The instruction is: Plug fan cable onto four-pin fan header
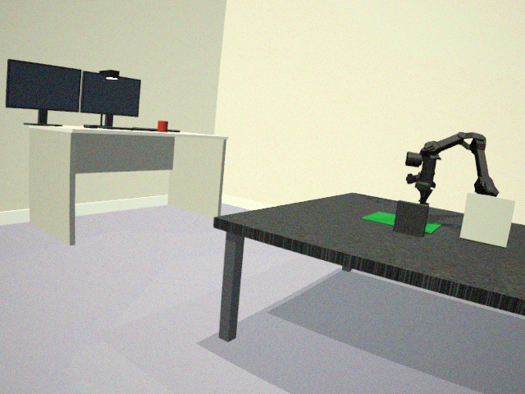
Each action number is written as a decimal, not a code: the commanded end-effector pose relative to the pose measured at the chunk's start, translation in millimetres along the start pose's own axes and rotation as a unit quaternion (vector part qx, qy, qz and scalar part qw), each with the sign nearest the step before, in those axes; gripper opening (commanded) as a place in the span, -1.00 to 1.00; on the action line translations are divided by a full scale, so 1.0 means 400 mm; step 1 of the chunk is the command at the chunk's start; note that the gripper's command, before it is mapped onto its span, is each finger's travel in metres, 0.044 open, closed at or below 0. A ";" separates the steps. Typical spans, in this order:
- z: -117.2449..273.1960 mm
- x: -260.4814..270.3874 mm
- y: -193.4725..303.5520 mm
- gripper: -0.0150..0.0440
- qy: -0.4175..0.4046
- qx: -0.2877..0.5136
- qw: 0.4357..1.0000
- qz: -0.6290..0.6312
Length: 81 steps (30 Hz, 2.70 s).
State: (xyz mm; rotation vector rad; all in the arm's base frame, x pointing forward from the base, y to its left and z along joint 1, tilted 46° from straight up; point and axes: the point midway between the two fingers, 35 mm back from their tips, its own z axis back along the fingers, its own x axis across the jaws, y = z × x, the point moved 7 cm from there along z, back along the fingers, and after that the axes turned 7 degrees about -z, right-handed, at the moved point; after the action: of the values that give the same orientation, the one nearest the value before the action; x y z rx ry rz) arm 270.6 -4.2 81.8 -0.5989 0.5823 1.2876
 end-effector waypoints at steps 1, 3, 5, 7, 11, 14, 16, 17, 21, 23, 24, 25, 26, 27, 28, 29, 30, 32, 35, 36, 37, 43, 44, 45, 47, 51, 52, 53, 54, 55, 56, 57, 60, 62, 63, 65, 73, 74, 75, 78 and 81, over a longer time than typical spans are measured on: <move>0.001 0.004 -0.007 -0.49 0.004 0.001 0.997 0.074; 0.000 0.005 -0.009 -0.49 0.005 0.002 0.994 0.108; 0.000 0.007 -0.010 -0.49 0.005 0.003 0.990 0.143; 0.000 0.008 -0.011 -0.49 0.006 0.004 0.984 0.177; 0.000 0.011 -0.014 -0.49 0.007 0.007 0.969 0.245; 0.000 0.012 -0.015 -0.49 0.007 0.008 0.963 0.271; 0.000 0.012 -0.015 -0.49 0.007 0.008 0.963 0.271; 0.000 0.012 -0.015 -0.49 0.007 0.008 0.963 0.271; -0.005 0.012 -0.013 -0.49 0.000 0.009 0.963 0.270; -0.012 0.010 -0.011 -0.49 -0.010 0.010 0.963 0.269; -0.015 0.010 -0.010 -0.49 -0.015 0.010 0.963 0.268; -0.019 0.009 -0.009 -0.49 -0.020 0.011 0.963 0.268; -0.022 0.009 -0.008 -0.49 -0.025 0.011 0.963 0.267; -0.025 0.008 -0.007 -0.49 -0.030 0.012 0.963 0.267; -0.029 0.007 -0.006 -0.49 -0.035 0.012 0.963 0.266; -0.032 0.007 -0.005 -0.49 -0.040 0.012 0.963 0.266; -0.036 0.006 -0.004 -0.49 -0.046 0.012 0.963 0.265; -0.043 0.005 -0.002 -0.49 -0.056 0.012 0.963 0.264; -0.053 0.003 0.001 -0.49 -0.073 0.011 0.962 0.262; -0.056 0.003 0.002 -0.49 -0.078 0.011 0.962 0.261; -0.060 0.002 0.003 -0.49 -0.083 0.010 0.962 0.261; -0.081 -0.002 0.011 -0.49 -0.119 0.005 0.959 0.256; -0.085 -0.002 0.012 -0.49 -0.125 0.004 0.959 0.256; -0.088 -0.003 0.013 -0.49 -0.131 0.002 0.958 0.255; -0.095 -0.004 0.015 -0.49 -0.142 -0.001 0.957 0.253; -0.108 -0.007 0.020 -0.49 -0.165 -0.008 0.954 0.250; -0.112 -0.008 0.021 -0.49 -0.171 -0.010 0.953 0.249; -0.115 -0.008 0.022 -0.49 -0.176 -0.013 0.952 0.248; -0.118 -0.009 0.023 -0.49 -0.182 -0.015 0.952 0.247; -0.121 -0.010 0.025 -0.49 -0.187 -0.017 0.951 0.246; -0.124 -0.010 0.026 -0.49 -0.193 -0.020 0.950 0.246; -0.127 -0.011 0.027 -0.49 -0.198 -0.022 0.949 0.245; -0.135 -0.013 0.030 -0.49 -0.213 -0.031 0.946 0.242; -0.141 -0.015 0.032 -0.49 -0.223 -0.037 0.944 0.240; -0.144 -0.015 0.033 -0.49 -0.228 -0.040 0.943 0.240; -0.149 -0.017 0.036 -0.49 -0.238 -0.047 0.941 0.238; -0.168 -0.024 0.044 -0.49 -0.273 -0.077 0.931 0.231; -0.171 -0.025 0.045 -0.49 -0.277 -0.082 0.929 0.230; -0.173 -0.026 0.046 -0.49 -0.281 -0.086 0.928 0.229; -0.179 -0.029 0.050 -0.49 -0.293 -0.099 0.924 0.227; -0.185 -0.032 0.053 -0.49 -0.303 -0.113 0.919 0.224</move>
State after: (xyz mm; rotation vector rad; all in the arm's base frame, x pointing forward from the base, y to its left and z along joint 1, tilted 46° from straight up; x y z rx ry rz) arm 246.5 -59.3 37.5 -0.2169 0.0925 1.8780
